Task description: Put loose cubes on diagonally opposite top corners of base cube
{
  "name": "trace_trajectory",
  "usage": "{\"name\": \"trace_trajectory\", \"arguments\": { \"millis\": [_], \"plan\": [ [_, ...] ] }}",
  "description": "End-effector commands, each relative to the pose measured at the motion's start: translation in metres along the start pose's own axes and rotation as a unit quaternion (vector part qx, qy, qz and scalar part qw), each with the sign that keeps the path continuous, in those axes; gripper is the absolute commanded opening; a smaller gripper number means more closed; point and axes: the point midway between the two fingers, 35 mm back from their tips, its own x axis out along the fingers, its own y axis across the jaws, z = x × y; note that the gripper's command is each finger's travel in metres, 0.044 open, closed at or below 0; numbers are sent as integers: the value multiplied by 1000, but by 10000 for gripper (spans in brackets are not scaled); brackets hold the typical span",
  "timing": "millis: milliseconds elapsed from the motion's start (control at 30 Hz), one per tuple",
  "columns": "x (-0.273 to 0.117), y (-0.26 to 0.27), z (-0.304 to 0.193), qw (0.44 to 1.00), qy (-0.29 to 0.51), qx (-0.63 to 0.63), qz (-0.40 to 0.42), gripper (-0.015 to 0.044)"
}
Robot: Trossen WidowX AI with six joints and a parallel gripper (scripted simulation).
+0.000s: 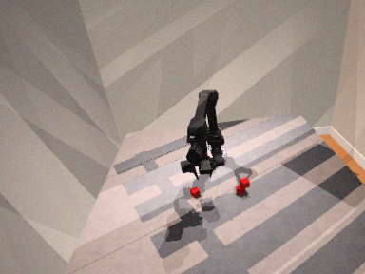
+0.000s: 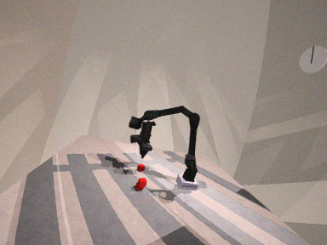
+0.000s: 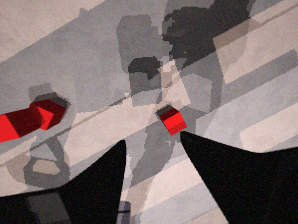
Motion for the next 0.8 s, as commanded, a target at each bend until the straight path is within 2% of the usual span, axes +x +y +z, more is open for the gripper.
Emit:
{"name": "trace_trajectory", "arguments": {
  "millis": [0, 133, 533, 767],
  "plan": [
    [-8, -34, -15, 990, 1, -140, -4, 265],
    [-11, -48, -24, 979, 2, -204, -4, 265],
    [-10, -49, -25, 978, 2, -207, -4, 265],
    [45, -50, -25, 978, 3, -207, -4, 265]
  ]
}}
